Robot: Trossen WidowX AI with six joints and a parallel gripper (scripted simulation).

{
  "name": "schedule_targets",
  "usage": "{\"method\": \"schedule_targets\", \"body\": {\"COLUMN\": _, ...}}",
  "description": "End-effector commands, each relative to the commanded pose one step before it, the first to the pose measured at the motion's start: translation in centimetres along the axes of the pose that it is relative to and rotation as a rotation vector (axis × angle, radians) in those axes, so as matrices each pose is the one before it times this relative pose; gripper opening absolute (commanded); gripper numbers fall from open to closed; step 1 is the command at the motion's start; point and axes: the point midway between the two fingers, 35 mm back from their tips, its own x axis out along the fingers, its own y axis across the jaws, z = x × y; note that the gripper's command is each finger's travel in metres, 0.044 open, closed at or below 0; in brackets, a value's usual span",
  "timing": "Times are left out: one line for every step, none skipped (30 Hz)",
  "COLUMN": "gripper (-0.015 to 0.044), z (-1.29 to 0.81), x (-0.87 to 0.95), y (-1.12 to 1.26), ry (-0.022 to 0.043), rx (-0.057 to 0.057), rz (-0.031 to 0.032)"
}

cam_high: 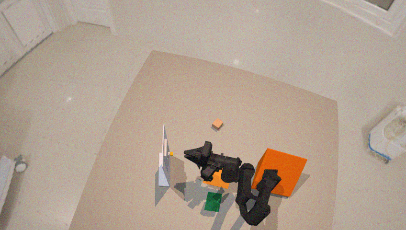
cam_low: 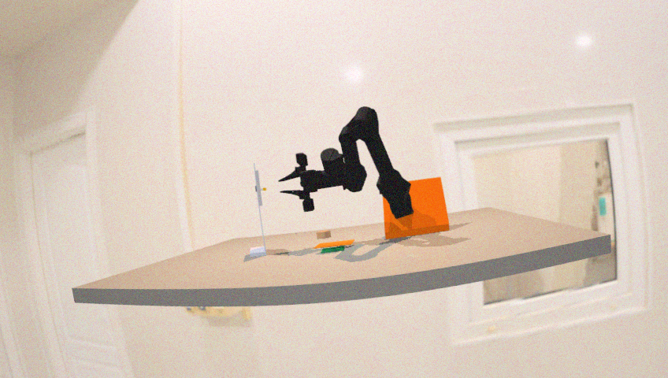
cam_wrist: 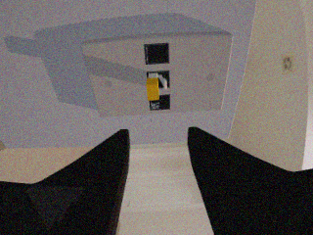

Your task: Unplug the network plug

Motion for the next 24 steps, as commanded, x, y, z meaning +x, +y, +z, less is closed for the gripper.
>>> {"method": "schedule_targets", "body": {"gripper": 0.0156, "z": 0.047, "x": 0.460, "y": 0.039, "ry": -0.00241, "rx": -0.0097, "rz": -0.00036}}
{"method": "schedule_targets", "body": {"gripper": 0.0156, "z": 0.032, "x": 0.157, "y": -0.010, "ry": -0.00026, "rx": -0.0011, "rz": -0.00091}}
{"method": "schedule_targets", "body": {"gripper": 0.0156, "z": 0.033, "x": 0.157, "y": -0.009, "ry": -0.00026, "rx": -0.0011, "rz": -0.00091}}
{"method": "schedule_targets", "body": {"gripper": 0.0156, "z": 0.034, "x": 0.157, "y": -0.008, "ry": -0.00026, "rx": -0.0011, "rz": -0.00091}}
{"method": "schedule_targets", "body": {"gripper": 0.0156, "z": 0.035, "x": 0.157, "y": -0.008, "ry": -0.00026, "rx": -0.0011, "rz": -0.00091}}
{"method": "schedule_targets", "body": {"gripper": 0.0156, "z": 0.036, "x": 0.157, "y": -0.007, "ry": -0.00026, "rx": -0.0011, "rz": -0.00091}}
{"method": "schedule_targets", "body": {"gripper": 0.0156, "z": 0.037, "x": 0.157, "y": -0.006, "ry": -0.00026, "rx": -0.0011, "rz": -0.00091}}
{"method": "schedule_targets", "body": {"gripper": 0.0156, "z": 0.037, "x": 0.157, "y": -0.005, "ry": -0.00026, "rx": -0.0011, "rz": -0.00091}}
{"method": "schedule_targets", "body": {"gripper": 0.0156, "z": 0.038, "x": 0.157, "y": -0.005, "ry": -0.00026, "rx": -0.0011, "rz": -0.00091}}
{"method": "schedule_targets", "body": {"gripper": 0.0156, "z": 0.039, "x": 0.157, "y": -0.004, "ry": -0.00026, "rx": -0.0011, "rz": -0.00092}}
{"method": "schedule_targets", "body": {"gripper": 0.0156, "z": 0.040, "x": 0.157, "y": -0.003, "ry": -0.00026, "rx": -0.0011, "rz": -0.00092}}
{"method": "schedule_targets", "body": {"gripper": 0.0156, "z": 0.041, "x": 0.157, "y": -0.003, "ry": -0.00026, "rx": -0.0011, "rz": -0.00092}}
{"method": "schedule_targets", "body": {"gripper": 0.0156, "z": 0.042, "x": 0.157, "y": -0.002, "ry": -0.00026, "rx": -0.0011, "rz": -0.00092}}
{"method": "schedule_targets", "body": {"gripper": 0.0156, "z": 0.043, "x": 0.157, "y": -0.001, "ry": -0.00026, "rx": -0.0011, "rz": -0.00092}}
{"method": "schedule_targets", "body": {"gripper": 0.0156, "z": 0.044, "x": 0.157, "y": -0.001, "ry": -0.00026, "rx": -0.0010, "rz": -0.00092}}
{"method": "schedule_targets", "body": {"gripper": 0.0156, "z": 0.045, "x": 0.156, "y": 0.000, "ry": -0.00026, "rx": -0.0010, "rz": -0.00092}}
{"method": "schedule_targets", "body": {"gripper": 0.0156, "z": 0.045, "x": 0.156, "y": 0.001, "ry": -0.00026, "rx": -0.0010, "rz": -0.00092}}
{"method": "schedule_targets", "body": {"gripper": 0.0156, "z": 0.046, "x": 0.156, "y": 0.001, "ry": -0.00026, "rx": -0.0010, "rz": -0.00092}}
{"method": "schedule_targets", "body": {"gripper": 0.0156, "z": 0.047, "x": 0.156, "y": 0.002, "ry": -0.00026, "rx": -0.0010, "rz": -0.00093}}
{"method": "schedule_targets", "body": {"gripper": 0.0156, "z": 0.048, "x": 0.156, "y": 0.003, "ry": -0.00026, "rx": -0.0010, "rz": -0.00093}}
{"method": "schedule_targets", "body": {"gripper": 0.0156, "z": 0.049, "x": 0.156, "y": 0.003, "ry": -0.00026, "rx": -0.0010, "rz": -0.00093}}
{"method": "schedule_targets", "body": {"gripper": 0.0156, "z": 0.050, "x": 0.156, "y": 0.004, "ry": -0.00026, "rx": -0.0010, "rz": -0.00093}}
{"method": "schedule_targets", "body": {"gripper": 0.0156, "z": 0.051, "x": 0.155, "y": 0.005, "ry": -0.00026, "rx": -0.0010, "rz": -0.00093}}
{"method": "schedule_targets", "body": {"gripper": 0.0156, "z": 0.052, "x": 0.155, "y": 0.005, "ry": -0.00026, "rx": -0.0010, "rz": -0.00093}}
